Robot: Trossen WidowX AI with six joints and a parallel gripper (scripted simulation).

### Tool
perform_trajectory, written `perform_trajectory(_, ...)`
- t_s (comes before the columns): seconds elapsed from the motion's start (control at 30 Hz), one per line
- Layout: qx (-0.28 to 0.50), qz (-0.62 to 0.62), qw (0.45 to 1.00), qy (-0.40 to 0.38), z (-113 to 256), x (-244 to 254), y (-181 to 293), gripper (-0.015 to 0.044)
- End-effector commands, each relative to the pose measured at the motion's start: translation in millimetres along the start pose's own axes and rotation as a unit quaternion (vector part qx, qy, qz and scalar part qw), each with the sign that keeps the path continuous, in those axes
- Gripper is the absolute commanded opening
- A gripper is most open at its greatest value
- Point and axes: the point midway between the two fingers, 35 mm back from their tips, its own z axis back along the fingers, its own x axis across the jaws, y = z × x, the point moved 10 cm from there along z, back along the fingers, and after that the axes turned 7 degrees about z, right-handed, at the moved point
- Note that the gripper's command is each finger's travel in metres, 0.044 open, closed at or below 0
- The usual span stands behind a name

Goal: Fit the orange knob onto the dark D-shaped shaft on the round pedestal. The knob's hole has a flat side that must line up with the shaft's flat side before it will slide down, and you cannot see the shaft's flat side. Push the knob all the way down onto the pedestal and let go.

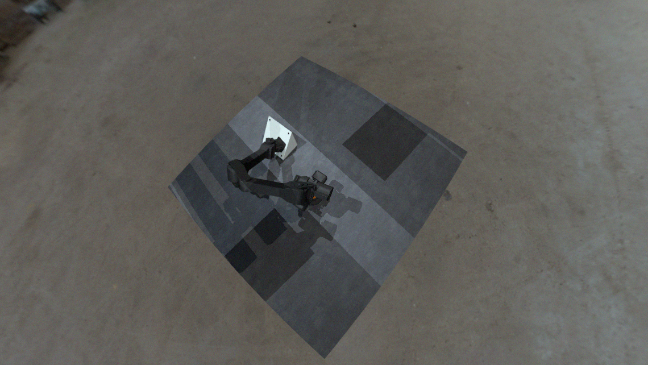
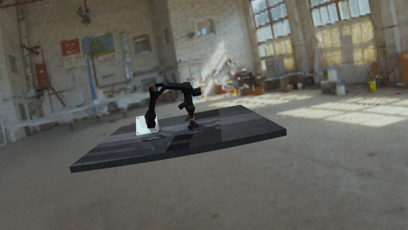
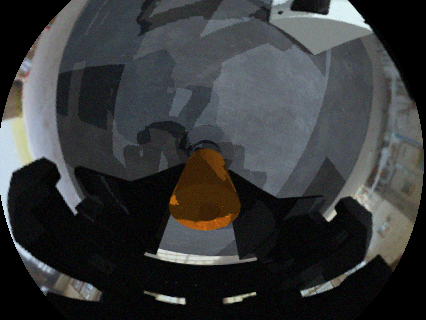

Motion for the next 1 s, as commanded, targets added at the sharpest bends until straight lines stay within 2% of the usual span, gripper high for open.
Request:
perform_trajectory(0.0, 0.000, 0.001, 1.000, 0.000, 3.3, 1.1, 0.1, 0.0000)
perform_trajectory(0.2, 0.000, -0.043, 0.999, 0.000, 4.1, 1.5, 0.5, 0.0000)
perform_trajectory(0.47, 0.000, -0.291, 0.957, 0.000, 1.7, 0.8, 0.2, 0.0000)
perform_trajectory(0.7, 0.000, -0.514, 0.858, 0.000, 0.6, 0.9, -0.1, 0.0000)
perform_trajectory(0.97, 0.000, -0.720, 0.694, 0.000, 2.2, 2.1, 0.3, 0.0000)
